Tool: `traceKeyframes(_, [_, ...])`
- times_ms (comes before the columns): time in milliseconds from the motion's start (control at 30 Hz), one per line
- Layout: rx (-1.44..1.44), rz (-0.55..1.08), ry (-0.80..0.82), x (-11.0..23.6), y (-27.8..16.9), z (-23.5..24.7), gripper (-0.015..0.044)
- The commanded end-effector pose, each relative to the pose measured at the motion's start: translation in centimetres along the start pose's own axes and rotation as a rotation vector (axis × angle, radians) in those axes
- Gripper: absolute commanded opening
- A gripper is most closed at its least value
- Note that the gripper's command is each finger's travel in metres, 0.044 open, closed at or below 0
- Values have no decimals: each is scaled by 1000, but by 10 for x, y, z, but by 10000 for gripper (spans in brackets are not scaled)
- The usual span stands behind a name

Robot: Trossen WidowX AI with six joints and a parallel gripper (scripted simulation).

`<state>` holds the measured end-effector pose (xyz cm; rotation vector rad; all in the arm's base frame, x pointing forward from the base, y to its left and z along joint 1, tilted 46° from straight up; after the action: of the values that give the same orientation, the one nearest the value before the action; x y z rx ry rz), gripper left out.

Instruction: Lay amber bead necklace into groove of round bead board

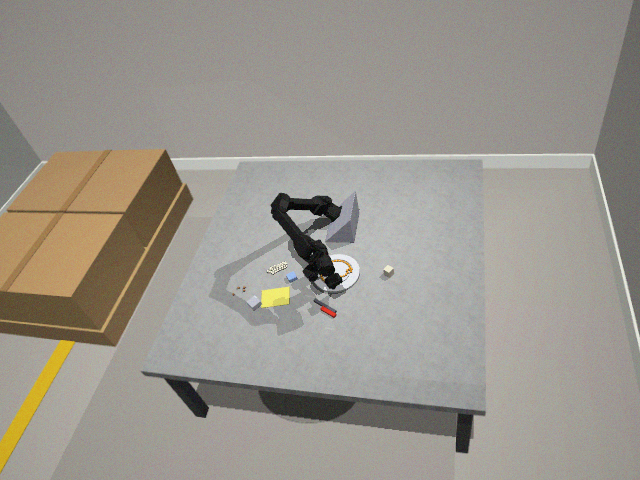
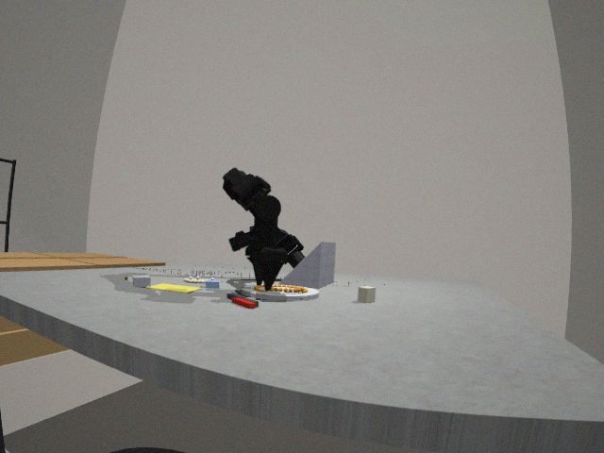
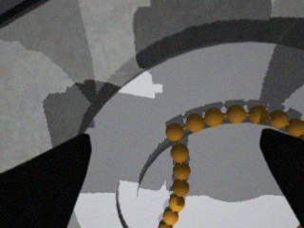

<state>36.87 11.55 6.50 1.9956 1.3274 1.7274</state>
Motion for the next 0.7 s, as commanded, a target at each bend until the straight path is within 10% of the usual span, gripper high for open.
traceKeyframes(0, [-3,-2,-2,1,0,0,440])
traceKeyframes(367, [-3,-2,-2,1,0,0,440])
traceKeyframes(667, [167,1,-1,32,-10,-4,204])
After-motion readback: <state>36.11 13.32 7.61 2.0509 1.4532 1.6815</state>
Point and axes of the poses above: the point midway between the two fingers, 35 mm back from their tips, its own x axis back along the fingers, its own z axis across the jaws, y = z × x, the point moved 9 cm from there along x, back along the fingers, and after that the axes turned 11 degrees about -x, right-handed, at the moved point
